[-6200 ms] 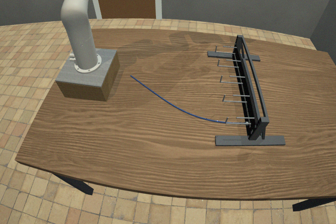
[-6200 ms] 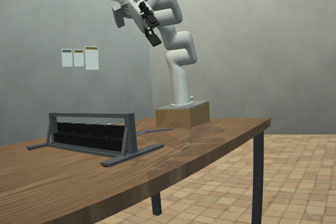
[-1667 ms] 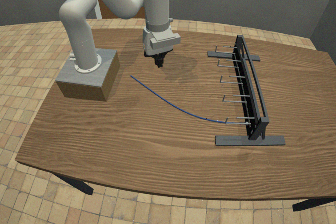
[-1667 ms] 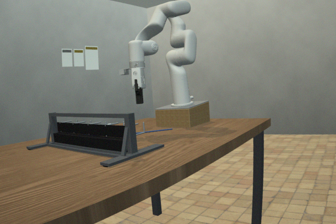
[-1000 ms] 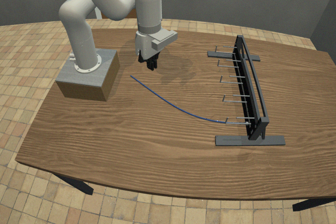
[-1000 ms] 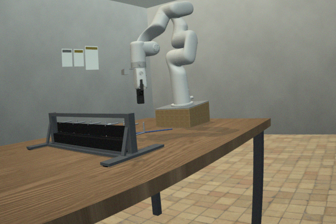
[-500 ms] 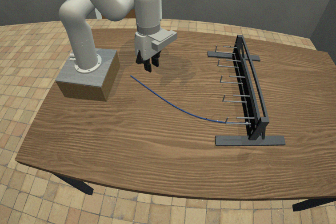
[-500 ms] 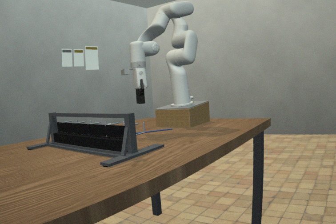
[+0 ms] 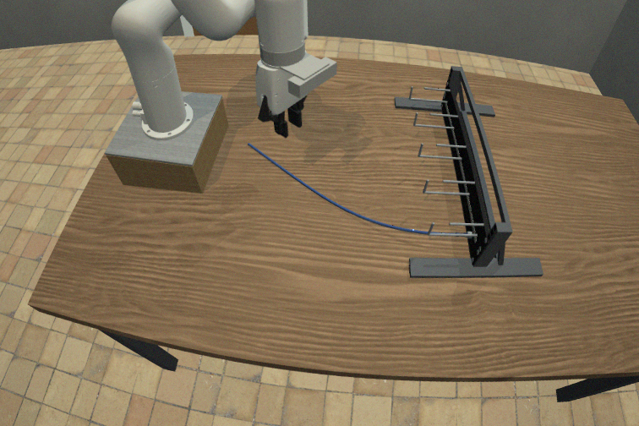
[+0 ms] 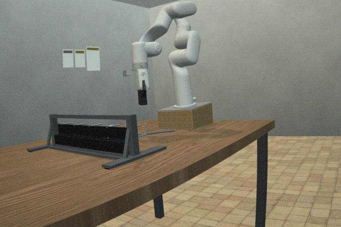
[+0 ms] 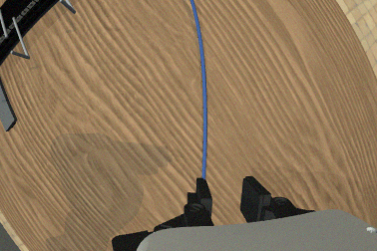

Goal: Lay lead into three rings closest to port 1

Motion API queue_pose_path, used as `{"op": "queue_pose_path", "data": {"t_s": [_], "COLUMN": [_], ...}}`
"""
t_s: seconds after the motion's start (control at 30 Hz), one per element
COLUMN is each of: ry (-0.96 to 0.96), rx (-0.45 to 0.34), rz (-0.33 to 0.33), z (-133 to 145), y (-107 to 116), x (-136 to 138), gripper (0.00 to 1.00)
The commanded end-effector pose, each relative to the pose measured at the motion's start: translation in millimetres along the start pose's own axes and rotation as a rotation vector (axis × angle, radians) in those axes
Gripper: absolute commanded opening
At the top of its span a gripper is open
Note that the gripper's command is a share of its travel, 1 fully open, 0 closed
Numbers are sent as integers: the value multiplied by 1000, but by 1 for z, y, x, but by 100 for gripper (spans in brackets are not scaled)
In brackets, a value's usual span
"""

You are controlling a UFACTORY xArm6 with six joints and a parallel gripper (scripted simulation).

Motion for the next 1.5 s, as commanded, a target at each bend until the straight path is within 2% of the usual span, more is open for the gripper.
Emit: {"op": "queue_pose_path", "data": {"t_s": [0.0,0.27,0.57,0.77,1.07,1.17,1.3,1.47], "ry": [0,0,0,0,0,0,0,0], "rx": [3,3,2,2,2,2,2,2], "rz": [-2,-2,-2,-2,-2,-2,-2,-2], "z": [-1,-1,-1,-1,-2,-2,-2,-2], "y": [1,-1,-18,-48,-109,-109,-122,-128], "x": [-1,-1,0,0,0,0,1,0], "gripper": [33,33,33,33,33,33,33,33]}}
Point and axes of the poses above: the point where the finger pads meet when closed, its own y axis back along the fingers, its own x axis across the jaws, z = x × y, the point moved 5 cm from there along y, back along the fingers, and after that the axes turned 7 degrees about -y, right-handed, at the moved point
